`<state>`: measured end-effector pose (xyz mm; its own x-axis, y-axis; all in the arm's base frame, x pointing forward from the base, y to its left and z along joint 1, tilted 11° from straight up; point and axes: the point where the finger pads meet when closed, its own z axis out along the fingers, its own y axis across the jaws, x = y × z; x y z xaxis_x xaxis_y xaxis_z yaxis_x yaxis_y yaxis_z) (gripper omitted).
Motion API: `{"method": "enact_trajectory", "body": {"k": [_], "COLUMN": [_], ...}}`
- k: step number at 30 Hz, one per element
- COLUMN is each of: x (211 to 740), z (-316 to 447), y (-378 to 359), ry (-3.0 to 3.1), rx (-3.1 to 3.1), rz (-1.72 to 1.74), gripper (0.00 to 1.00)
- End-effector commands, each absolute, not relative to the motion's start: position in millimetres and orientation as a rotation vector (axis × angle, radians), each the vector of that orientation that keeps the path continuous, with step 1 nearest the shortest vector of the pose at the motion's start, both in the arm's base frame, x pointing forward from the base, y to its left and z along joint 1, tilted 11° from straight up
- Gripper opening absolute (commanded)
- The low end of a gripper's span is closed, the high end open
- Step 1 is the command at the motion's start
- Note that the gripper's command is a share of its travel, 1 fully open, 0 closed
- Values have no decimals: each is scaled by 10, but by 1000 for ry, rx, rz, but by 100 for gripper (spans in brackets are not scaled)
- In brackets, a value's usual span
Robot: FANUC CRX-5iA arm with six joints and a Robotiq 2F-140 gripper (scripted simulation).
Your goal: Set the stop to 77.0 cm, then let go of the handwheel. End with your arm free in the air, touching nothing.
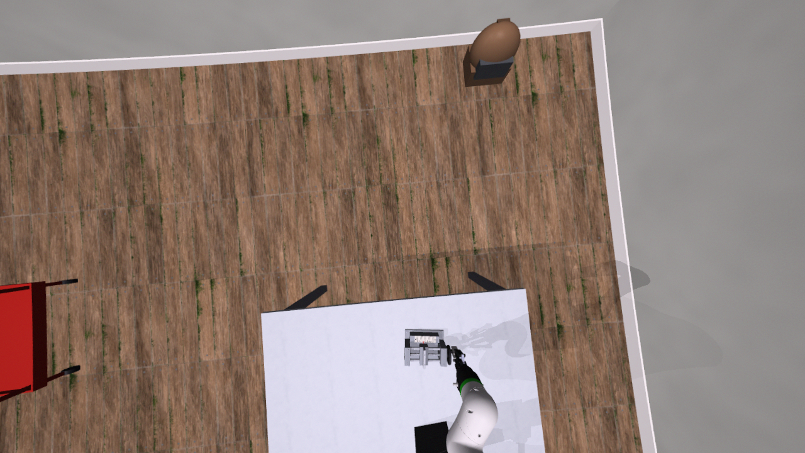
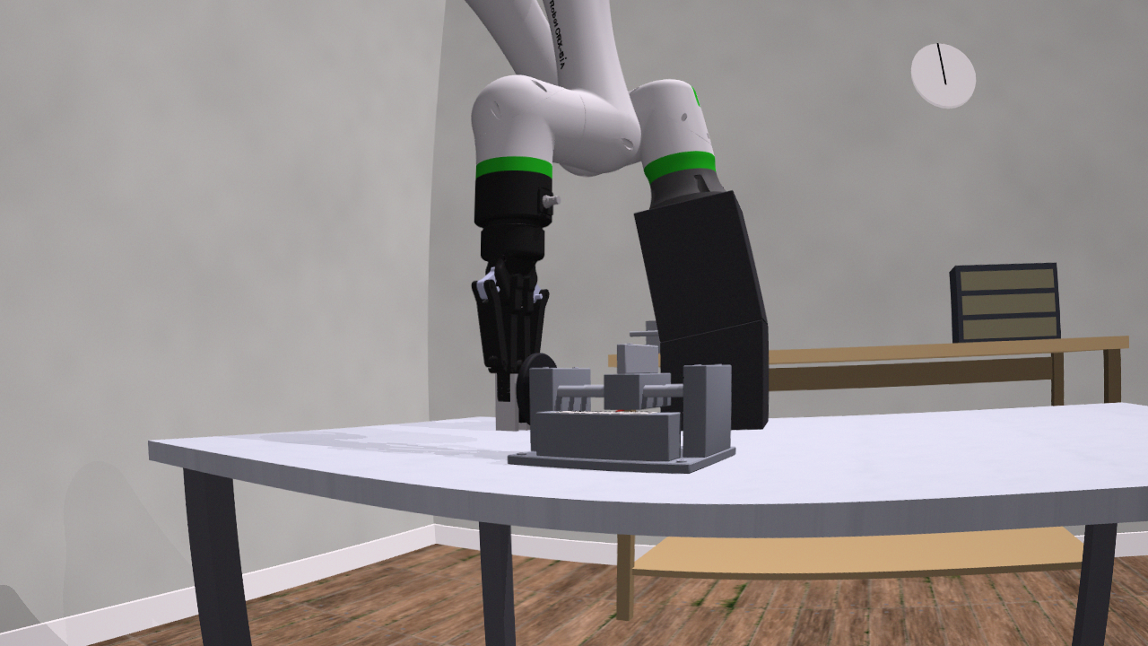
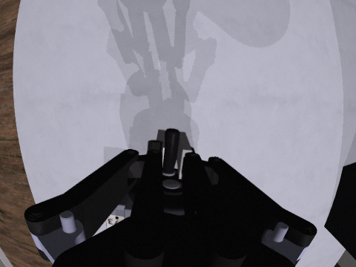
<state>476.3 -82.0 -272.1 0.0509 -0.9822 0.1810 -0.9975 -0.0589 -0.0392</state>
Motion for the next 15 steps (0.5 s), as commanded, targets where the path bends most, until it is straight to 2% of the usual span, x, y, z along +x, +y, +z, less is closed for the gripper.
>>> {"method": "enact_trajectory", "body": {"k": [1,15], "x": [4799,4936], "z": [-2712,-2631], "y": [-819,-796], "ry": [-2085,-2085], "rx": [2204,2204], "rz": [238,238], "gripper": [4,4]}}
